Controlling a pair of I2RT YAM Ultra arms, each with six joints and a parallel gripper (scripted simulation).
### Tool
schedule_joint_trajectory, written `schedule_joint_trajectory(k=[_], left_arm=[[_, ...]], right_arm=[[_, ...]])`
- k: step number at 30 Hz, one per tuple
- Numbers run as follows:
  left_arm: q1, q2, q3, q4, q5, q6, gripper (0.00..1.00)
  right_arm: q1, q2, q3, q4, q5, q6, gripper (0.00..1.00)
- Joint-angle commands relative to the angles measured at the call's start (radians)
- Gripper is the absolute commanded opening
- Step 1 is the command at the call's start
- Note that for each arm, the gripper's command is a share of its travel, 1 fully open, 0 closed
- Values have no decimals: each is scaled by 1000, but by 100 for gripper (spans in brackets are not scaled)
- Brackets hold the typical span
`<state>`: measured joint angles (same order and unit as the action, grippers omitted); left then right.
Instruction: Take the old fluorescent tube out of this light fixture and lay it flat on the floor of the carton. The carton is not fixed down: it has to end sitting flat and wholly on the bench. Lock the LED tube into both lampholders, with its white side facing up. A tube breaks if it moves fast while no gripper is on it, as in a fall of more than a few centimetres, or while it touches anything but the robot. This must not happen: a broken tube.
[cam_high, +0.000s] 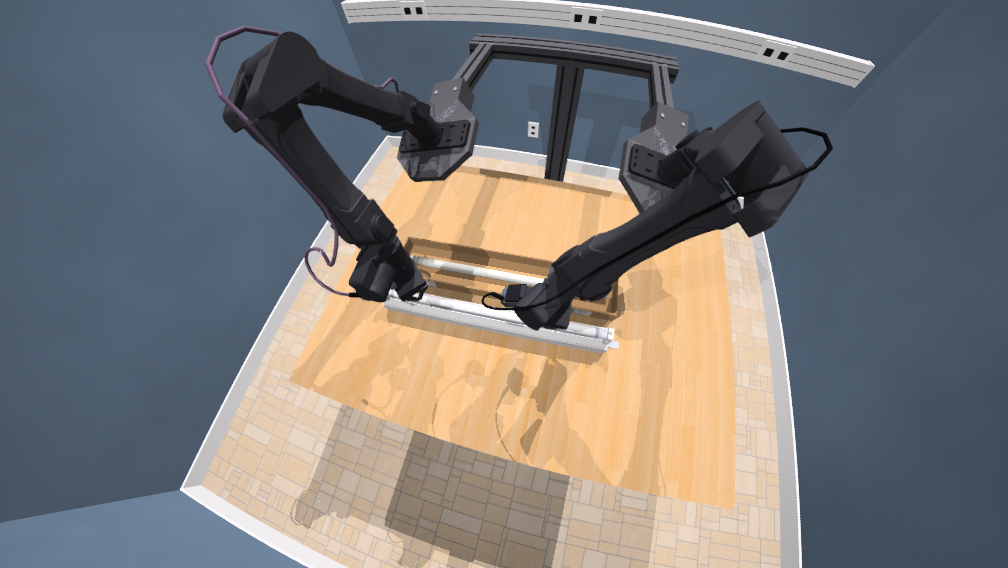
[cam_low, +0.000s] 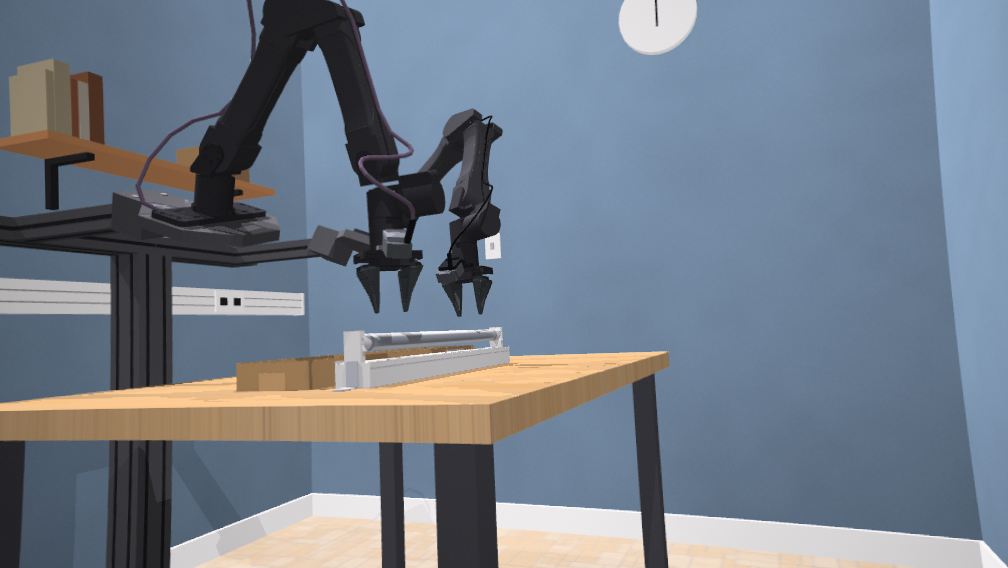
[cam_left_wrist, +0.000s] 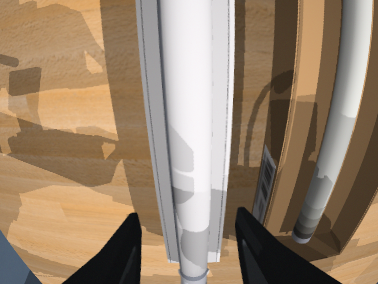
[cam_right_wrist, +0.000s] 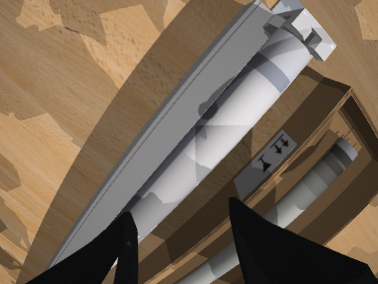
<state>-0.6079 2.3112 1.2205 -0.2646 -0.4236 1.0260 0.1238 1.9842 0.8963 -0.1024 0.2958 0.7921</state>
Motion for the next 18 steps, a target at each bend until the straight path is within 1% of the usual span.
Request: schedule_joint_trajectory(k=[1, 2, 3, 5, 6, 7, 8, 9, 11, 13, 14, 16, 17, 18], left_arm=[[12, -26, -29, 47, -9, 27, 49], [12, -26, -29, 47, -9, 27, 49], [13, -32, -42, 64, -3, 36, 49], [23, -43, -66, 96, 1, 50, 49], [26, -49, -77, 112, 1, 57, 49], [30, -54, -89, 124, -4, 63, 49], [1, -50, -82, 121, 5, 58, 49], [32, -50, -93, 112, -1, 57, 49], [44, -62, -110, 127, -14, 66, 49], [49, -72, -132, 156, -17, 81, 49], [33, -72, -129, 161, 1, 80, 49], [43, -77, -142, 165, -1, 84, 49], [57, -81, -153, 174, -17, 90, 49], [57, -81, -153, 174, -17, 90, 49]], right_arm=[[24, 29, -27, 43, 5, -187, 49], [24, 29, -27, 43, 5, -187, 49], [33, 4, -23, 53, 24, -303, 49], [47, -8, -8, 41, 38, -383, 49], [53, 3, -14, 46, 39, -424, 49], [56, 43, -34, 71, 35, -462, 49], [43, -4, -28, 69, 48, -526, 49], [59, 11, -44, 84, 28, -556, 49], [71, 46, -46, 98, 25, -636, 49], [84, 41, -40, 102, 46, -717, 49], [76, 16, -41, 108, 54, -774, 49], [89, 5, -50, 122, 46, -842, 49], [98, 59, -57, 130, 37, -891, 49], [98, 59, -57, 130, 37, -891, 49]])
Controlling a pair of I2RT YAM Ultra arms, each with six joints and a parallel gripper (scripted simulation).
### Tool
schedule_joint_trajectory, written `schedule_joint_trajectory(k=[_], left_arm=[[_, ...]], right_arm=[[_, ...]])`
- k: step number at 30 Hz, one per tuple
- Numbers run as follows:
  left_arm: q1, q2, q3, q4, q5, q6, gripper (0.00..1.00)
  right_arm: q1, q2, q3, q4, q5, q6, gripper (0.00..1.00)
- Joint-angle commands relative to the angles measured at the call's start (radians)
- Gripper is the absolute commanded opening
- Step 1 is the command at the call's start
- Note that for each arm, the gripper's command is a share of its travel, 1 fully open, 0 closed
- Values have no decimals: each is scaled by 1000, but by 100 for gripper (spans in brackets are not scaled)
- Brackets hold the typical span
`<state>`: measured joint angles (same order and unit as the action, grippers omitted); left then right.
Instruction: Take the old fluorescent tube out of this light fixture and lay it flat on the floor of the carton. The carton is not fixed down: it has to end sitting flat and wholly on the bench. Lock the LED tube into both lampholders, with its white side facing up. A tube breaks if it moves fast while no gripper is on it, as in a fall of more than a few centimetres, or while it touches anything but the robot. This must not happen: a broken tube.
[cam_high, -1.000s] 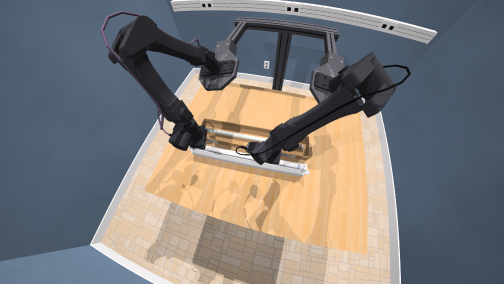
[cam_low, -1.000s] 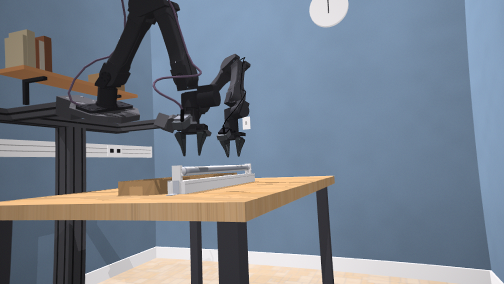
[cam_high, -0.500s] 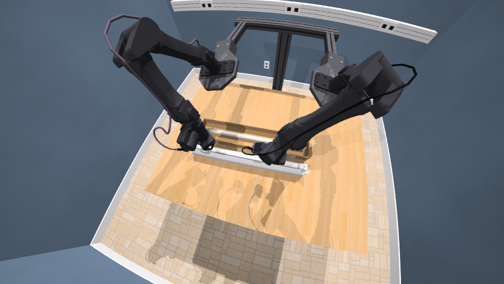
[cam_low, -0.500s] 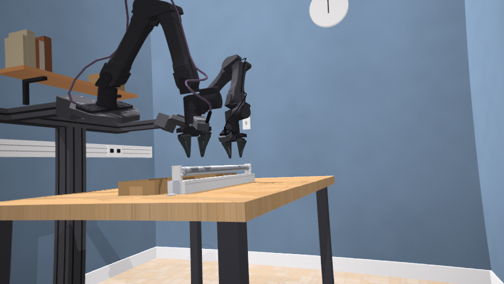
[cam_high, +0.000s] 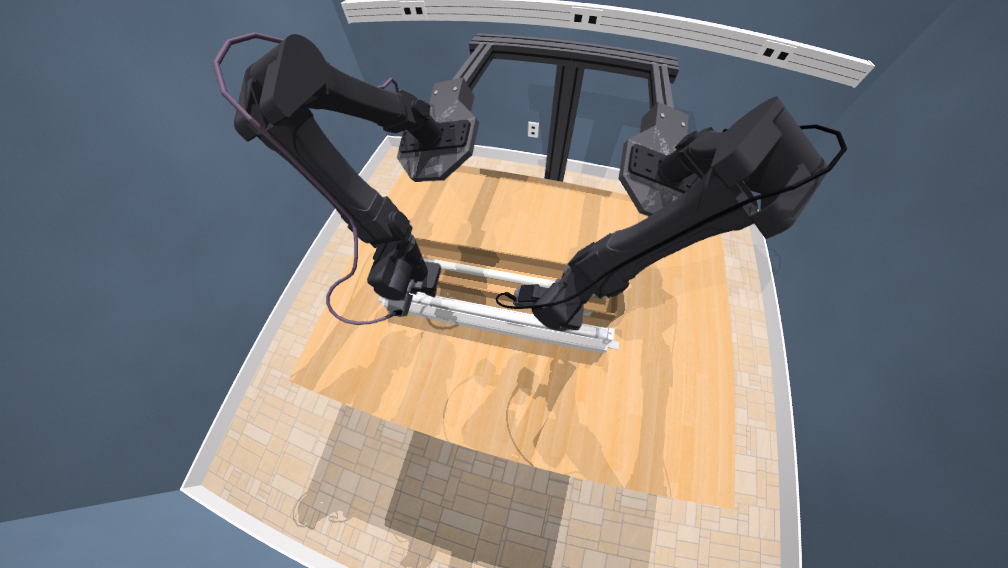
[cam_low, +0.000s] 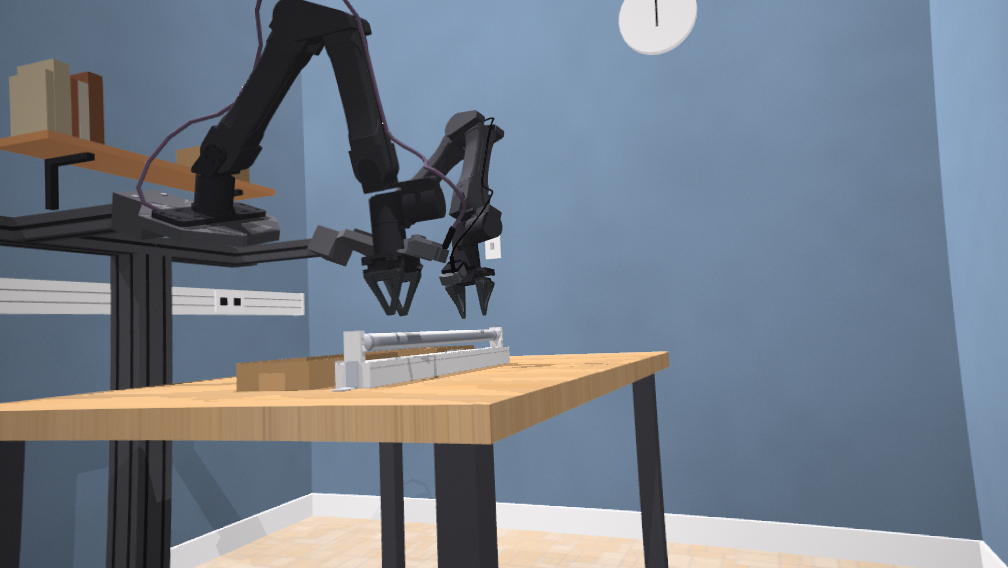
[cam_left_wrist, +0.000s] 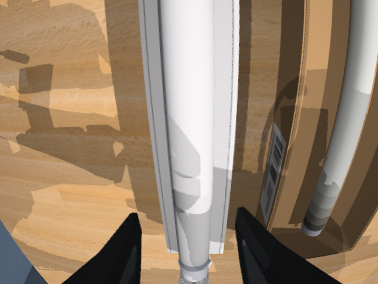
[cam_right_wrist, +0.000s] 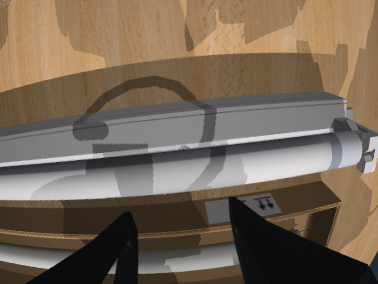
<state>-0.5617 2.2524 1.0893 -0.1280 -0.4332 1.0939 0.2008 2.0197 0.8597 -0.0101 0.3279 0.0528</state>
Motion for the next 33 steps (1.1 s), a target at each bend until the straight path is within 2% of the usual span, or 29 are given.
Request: schedule_joint_trajectory(k=[1, 2, 4, 6, 7, 10, 15, 16, 18, 19, 21, 23, 24, 27, 31, 33], left_arm=[[11, -23, -22, 38, -8, 22, 49], [15, -28, -34, 55, -2, 31, 49], [22, -39, -58, 86, 3, 45, 49], [30, -50, -82, 115, -2, 58, 49], [2, -45, -74, 112, 7, 53, 49], [43, -59, -102, 118, -13, 61, 49], [44, -73, -134, 156, 0, 79, 49], [57, -77, -146, 166, -16, 85, 49], [57, -77, -146, 166, -16, 85, 49], [61, -82, -158, 182, -10, 94, 49], [67, -94, -182, 214, -5, 108, 49], [75, -105, -205, 243, -10, 122, 49], [53, -99, -199, 241, -2, 117, 49], [89, -114, -227, 249, -22, 126, 49], [83, -126, -252, 287, -6, 142, 49], [66, -108, -242, 279, -4, 137, 49]], right_arm=[[21, 24, -21, 37, 5, -152, 49], [30, -6, -21, 50, 17, -268, 49], [44, -17, -5, 35, 36, -348, 49], [53, 37, -29, 63, 35, -427, 49], [39, -10, -26, 66, 46, -492, 49], [67, 40, -41, 91, 24, -599, 49], [84, 10, -46, 117, 40, -804, 49], [93, 54, -51, 120, 36, -854, 49], [93, 54, -51, 120, 36, -854, 49], [102, 27, -52, 133, 44, -971, 49], [118, 14, -36, 118, 67, -1050, 49], [127, 66, -58, 145, 67, -1128, 49], [116, 20, -54, 147, 76, -1192, 49], [142, 68, -68, 171, 58, -1303, 49], [154, 31, -68, 190, 83, -1490, 49], [131, 45, -84, 210, 57, -1455, 49]])
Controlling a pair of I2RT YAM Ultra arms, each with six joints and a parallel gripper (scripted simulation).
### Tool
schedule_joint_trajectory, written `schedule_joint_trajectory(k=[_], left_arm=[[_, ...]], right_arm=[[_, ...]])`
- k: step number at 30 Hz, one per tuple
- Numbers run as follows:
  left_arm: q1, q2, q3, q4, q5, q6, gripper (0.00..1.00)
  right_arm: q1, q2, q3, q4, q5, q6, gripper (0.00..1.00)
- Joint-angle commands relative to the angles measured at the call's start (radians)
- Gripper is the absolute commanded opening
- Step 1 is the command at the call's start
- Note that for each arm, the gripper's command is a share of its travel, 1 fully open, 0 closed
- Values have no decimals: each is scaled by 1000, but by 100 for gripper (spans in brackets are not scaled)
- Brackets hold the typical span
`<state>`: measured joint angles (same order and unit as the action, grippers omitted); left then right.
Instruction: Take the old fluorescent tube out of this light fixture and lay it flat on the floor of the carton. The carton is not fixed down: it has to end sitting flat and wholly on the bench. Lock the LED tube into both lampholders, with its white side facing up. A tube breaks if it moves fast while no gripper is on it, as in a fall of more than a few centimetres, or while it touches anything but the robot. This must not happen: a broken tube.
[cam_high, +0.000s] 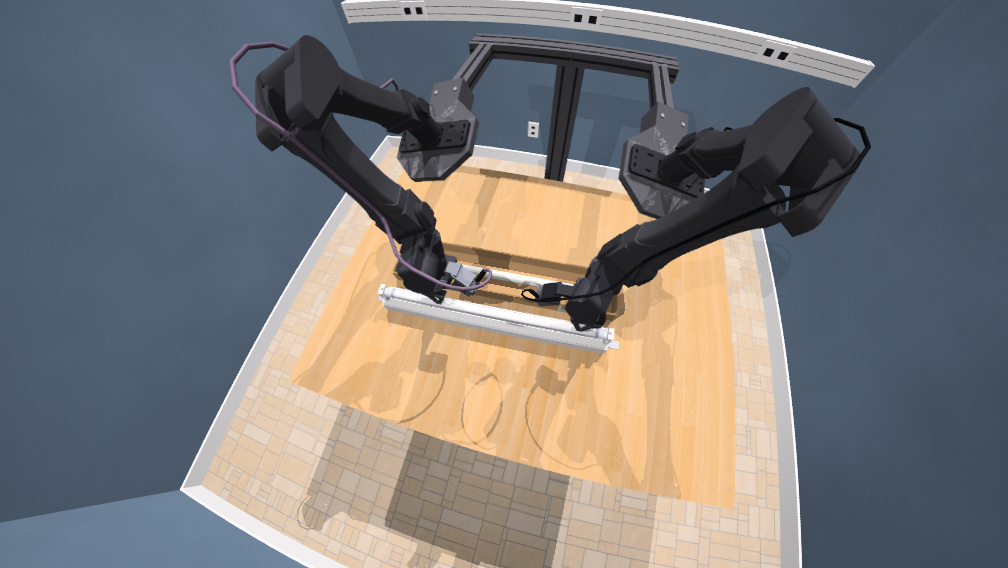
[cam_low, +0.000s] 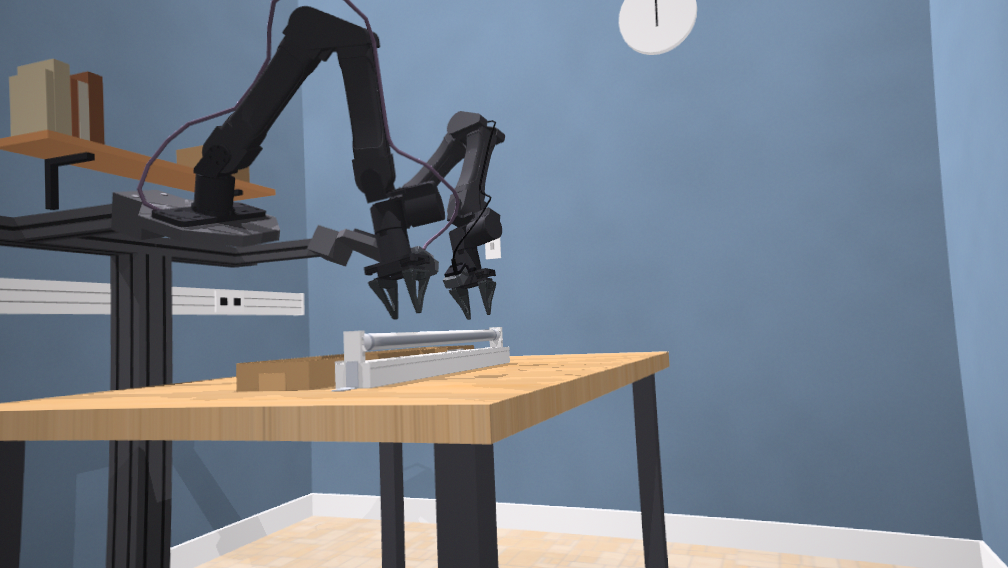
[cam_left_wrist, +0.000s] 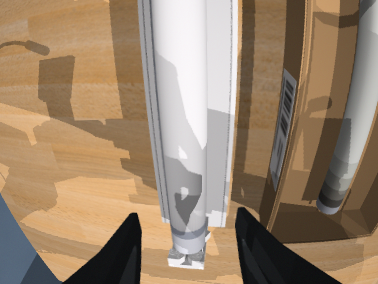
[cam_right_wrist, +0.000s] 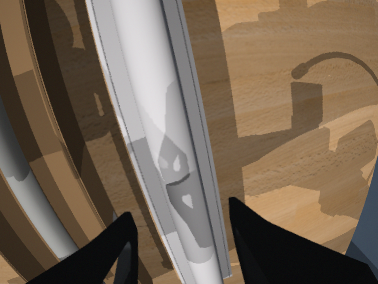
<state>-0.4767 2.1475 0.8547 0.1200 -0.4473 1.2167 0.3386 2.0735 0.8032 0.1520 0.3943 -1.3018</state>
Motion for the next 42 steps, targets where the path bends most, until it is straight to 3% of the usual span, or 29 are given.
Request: schedule_joint_trajectory(k=[1, 11, 12, 13, 32, 38, 42], left_arm=[[-19, -3, -7, 31, 10, 14, 49], [-12, -4, 12, -17, 8, -10, 49], [22, 33, 30, 50, 13, 24, 49], [23, 38, 28, 59, 15, 28, 49], [76, 211, 112, 153, 40, 82, 49], [64, 165, 119, 104, 38, 77, 49], [72, 196, 92, 127, 38, 75, 49]], right_arm=[[-7, -9, -28, 48, -9, -100, 49], [16, -20, -5, 32, -22, -73, 49], [16, -19, -6, 28, -22, -73, 49], [-14, 43, 23, 74, -26, -84, 49], [-61, 221, 116, 161, -43, -124, 49], [-39, 173, 124, 112, -42, -113, 49], [-39, 175, 91, 139, -41, -113, 49]])
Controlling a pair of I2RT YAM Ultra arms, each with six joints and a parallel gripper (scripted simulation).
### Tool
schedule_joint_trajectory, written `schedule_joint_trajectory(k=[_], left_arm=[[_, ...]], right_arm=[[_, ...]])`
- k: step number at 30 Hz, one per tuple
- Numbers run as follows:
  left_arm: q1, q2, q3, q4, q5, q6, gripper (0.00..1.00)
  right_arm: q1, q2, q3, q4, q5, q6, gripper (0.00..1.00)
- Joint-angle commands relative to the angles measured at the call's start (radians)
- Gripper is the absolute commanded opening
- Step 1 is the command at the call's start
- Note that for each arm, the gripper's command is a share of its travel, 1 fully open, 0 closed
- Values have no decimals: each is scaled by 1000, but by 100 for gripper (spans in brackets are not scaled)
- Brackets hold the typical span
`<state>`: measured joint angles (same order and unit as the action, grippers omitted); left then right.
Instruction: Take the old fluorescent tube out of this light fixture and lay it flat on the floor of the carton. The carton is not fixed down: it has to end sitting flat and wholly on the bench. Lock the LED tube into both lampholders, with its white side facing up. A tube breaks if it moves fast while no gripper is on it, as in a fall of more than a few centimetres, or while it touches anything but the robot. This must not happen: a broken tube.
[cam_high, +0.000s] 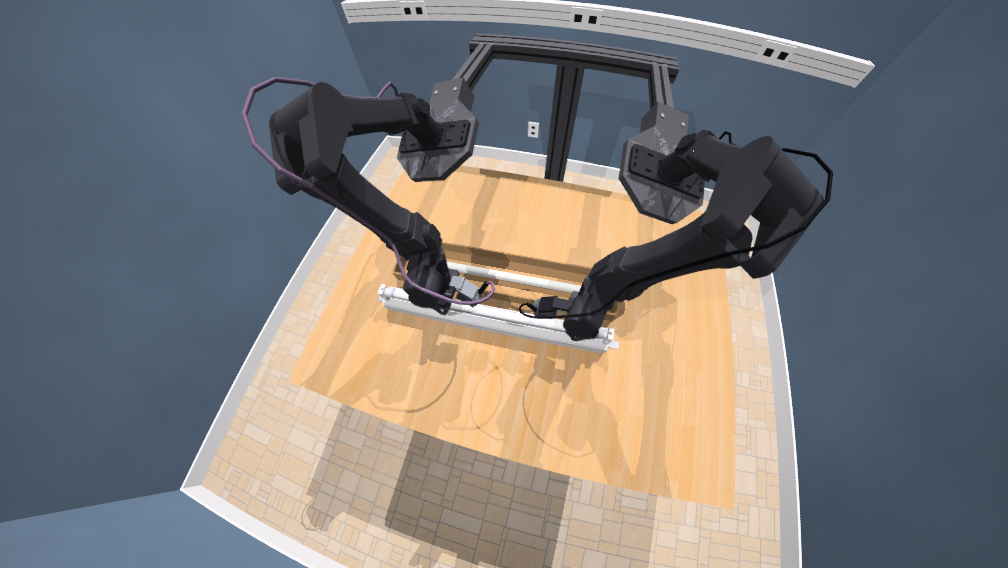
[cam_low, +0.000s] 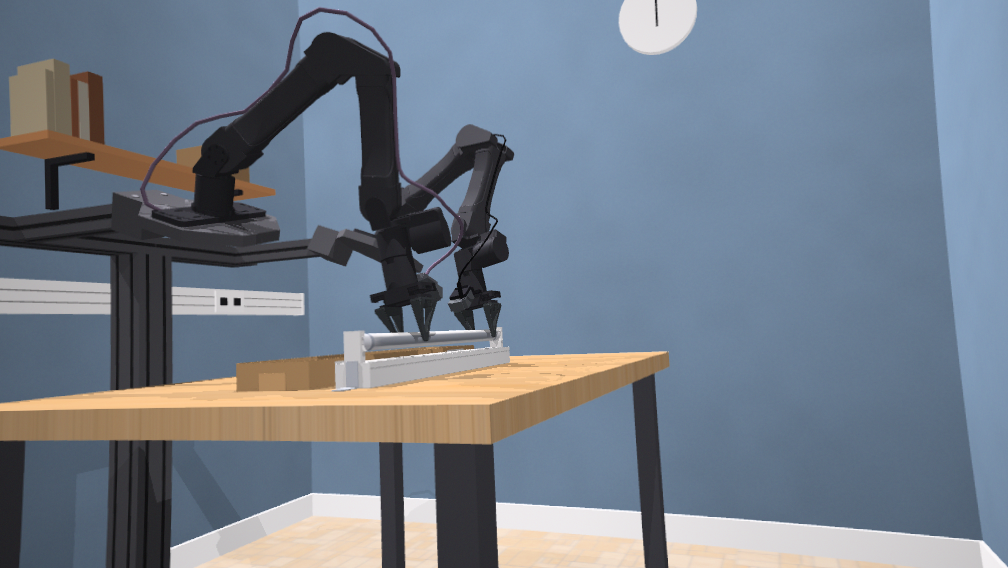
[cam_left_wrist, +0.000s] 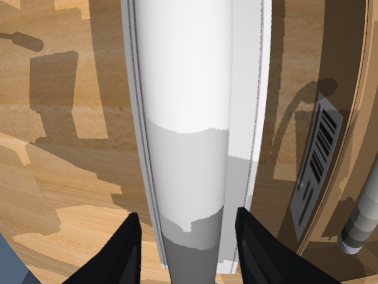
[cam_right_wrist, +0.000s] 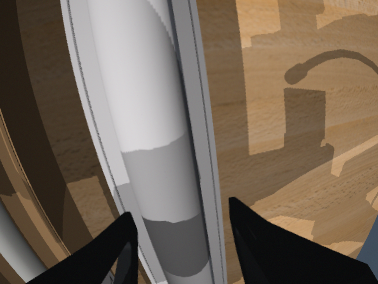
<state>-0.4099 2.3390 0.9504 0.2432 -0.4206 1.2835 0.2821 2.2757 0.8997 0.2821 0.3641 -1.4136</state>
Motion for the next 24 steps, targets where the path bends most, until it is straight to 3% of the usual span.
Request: schedule_joint_trajectory(k=[1, 5, 6, 22, 23, 24], left_arm=[[-3, -1, -23, -1, 12, 5, 49], [-7, -22, -18, 20, 10, -11, 49], [-7, -15, -18, -3, 11, -8, 11], [-7, -10, -18, -11, 11, 0, 11], [-7, -10, -18, -11, 11, 0, 11], [-7, -10, -18, -11, 11, 0, 11]], right_arm=[[17, -6, -26, 20, -11, -1, 49], [18, 3, 0, -14, -10, -2, 49], [18, 4, 4, -13, -11, -1, 49], [18, 4, 4, -10, -11, -1, 49], [18, 4, 4, -10, -11, -1, 11], [18, 4, 4, -10, -11, -1, 11]])
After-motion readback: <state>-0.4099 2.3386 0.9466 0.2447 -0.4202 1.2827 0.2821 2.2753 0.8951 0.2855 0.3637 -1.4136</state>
